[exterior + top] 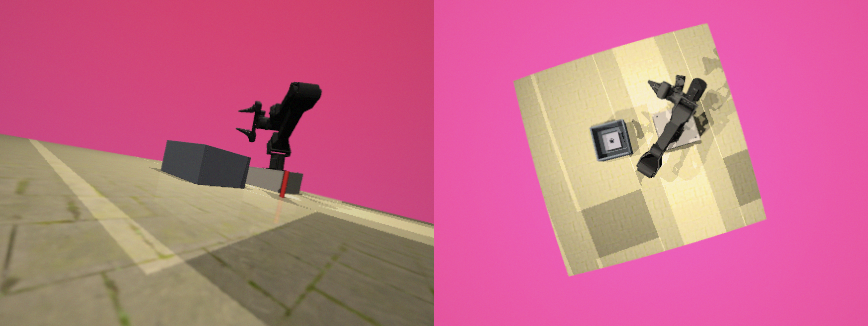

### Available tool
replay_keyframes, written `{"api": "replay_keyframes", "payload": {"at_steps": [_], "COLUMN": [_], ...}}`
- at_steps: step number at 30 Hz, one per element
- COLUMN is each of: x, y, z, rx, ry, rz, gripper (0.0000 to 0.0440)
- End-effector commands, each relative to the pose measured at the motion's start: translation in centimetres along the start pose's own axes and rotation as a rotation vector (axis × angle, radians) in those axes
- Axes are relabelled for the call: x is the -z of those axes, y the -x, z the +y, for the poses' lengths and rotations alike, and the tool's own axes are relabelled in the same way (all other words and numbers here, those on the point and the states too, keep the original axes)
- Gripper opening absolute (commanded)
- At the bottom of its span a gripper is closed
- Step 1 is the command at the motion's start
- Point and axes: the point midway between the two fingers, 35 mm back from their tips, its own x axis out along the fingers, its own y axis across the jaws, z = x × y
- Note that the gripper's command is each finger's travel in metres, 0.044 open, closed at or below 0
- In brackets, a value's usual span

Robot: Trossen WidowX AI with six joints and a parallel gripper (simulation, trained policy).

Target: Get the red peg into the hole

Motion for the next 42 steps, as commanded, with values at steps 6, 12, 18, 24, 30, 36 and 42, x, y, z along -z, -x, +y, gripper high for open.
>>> {"api": "replay_keyframes", "payload": {"at_steps": [6,12,18,24,30,36,42], "x": [-1.0,-1.7,-1.5,-0.7,0.7,2.7,5.3], "y": [-0.8,-2.3,-3.8,-5.2,-6.4,-7.5,-8.3], "z": [2.0,4.9,7.5,9.5,10.9,11.3,11.1], "rx": [0.013,0.017,0.01,0.0,0.0,0.025,0.079], "ry": [0.141,0.319,0.456,0.556,0.603,0.587,0.538], "rz": [0.026,0.073,0.126,0.185,0.26,0.364,0.495], "gripper": [0.044,0.044,0.044,0.044,0.044,0.044,0.044]}}
